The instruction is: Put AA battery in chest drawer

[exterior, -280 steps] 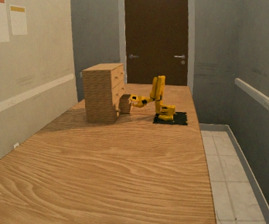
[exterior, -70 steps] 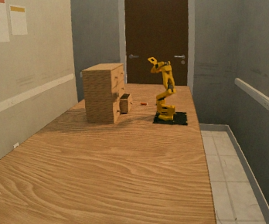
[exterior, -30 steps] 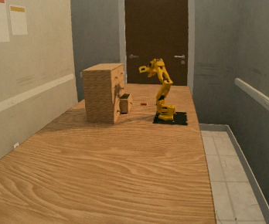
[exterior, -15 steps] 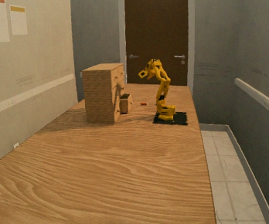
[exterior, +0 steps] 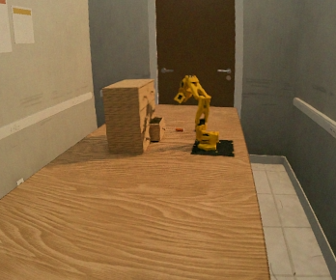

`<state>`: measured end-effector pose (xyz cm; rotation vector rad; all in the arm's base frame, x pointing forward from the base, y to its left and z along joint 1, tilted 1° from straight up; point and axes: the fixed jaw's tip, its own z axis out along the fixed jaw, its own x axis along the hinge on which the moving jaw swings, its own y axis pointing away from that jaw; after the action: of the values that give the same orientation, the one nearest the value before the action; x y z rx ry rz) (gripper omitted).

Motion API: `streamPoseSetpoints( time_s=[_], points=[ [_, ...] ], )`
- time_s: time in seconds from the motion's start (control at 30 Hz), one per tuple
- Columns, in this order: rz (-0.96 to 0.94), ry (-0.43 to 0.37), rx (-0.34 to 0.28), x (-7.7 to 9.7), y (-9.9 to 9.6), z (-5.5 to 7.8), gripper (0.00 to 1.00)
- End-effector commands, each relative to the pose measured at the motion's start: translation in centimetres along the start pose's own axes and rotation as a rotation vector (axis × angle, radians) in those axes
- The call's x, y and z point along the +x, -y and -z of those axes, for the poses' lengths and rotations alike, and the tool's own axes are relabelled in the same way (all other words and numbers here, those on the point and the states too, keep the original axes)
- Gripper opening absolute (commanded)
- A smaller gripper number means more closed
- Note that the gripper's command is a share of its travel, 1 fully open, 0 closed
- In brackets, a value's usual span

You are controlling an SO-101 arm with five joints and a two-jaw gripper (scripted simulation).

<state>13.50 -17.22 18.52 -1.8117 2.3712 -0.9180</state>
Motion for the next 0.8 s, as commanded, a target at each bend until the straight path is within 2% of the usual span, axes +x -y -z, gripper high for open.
streamPoseSetpoints(
  time_s=[0.0, 0.07, 0.57, 0.63, 0.77],
  points=[
    [0.116, 0.012, -0.020, 0.4, 0.1, -0.6, 0.21],
    [0.116, 0.012, -0.020, 0.4, 0.1, -0.6, 0.21],
    [0.573, 0.122, -0.099, 0.5, -0.1, -3.8, 0.21],
    [0.573, 0.122, -0.099, 0.5, -0.1, -3.8, 0.21],
    [0.694, 0.159, -0.112, 0.4, -0.2, -4.6, 0.21]
  ],
)
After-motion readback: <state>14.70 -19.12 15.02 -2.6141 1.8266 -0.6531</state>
